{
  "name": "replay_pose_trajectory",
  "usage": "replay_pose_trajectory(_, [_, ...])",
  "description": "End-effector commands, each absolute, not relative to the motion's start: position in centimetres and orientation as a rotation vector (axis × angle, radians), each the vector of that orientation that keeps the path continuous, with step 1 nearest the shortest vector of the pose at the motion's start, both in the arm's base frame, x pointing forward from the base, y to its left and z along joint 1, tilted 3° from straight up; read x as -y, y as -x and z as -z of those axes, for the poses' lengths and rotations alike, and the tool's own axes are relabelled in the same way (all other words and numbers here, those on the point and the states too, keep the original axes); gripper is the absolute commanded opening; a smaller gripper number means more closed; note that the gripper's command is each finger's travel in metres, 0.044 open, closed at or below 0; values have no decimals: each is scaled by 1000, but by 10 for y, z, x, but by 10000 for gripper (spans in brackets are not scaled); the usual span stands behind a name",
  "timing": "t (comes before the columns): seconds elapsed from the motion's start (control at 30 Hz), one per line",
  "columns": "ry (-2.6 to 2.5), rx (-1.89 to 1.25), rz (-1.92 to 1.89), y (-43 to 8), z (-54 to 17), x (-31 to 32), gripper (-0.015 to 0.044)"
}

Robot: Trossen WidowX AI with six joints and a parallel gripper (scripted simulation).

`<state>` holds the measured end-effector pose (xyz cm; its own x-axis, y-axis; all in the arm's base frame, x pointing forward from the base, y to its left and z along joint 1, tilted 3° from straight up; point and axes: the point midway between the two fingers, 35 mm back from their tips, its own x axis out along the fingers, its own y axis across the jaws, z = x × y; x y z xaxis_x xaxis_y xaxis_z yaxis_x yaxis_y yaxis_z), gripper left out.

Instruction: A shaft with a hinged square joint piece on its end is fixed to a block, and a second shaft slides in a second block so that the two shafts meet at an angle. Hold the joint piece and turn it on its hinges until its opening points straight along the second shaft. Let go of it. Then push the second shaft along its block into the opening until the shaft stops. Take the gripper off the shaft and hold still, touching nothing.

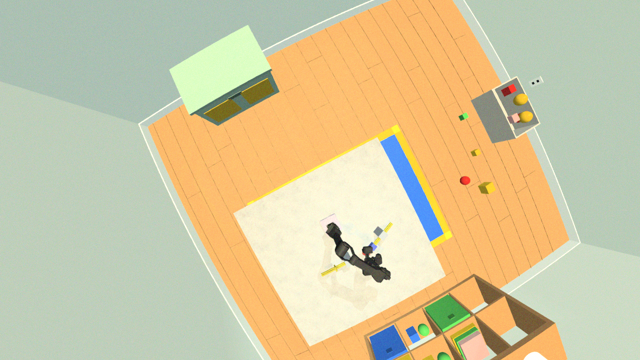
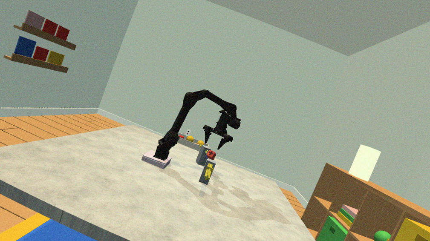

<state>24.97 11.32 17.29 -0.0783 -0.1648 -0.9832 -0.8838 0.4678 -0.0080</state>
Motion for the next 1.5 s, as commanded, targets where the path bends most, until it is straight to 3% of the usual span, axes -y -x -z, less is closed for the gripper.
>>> replay_pose_trajectory(0.0, [1006,-1551,-807,-250,-171,-113,440])
replay_pose_trajectory(0.63, [1010,-1578,-812,-250,-113,-113,440])
replay_pose_trajectory(1.47, [1009,-1577,-813,-261,-93,-136,440])
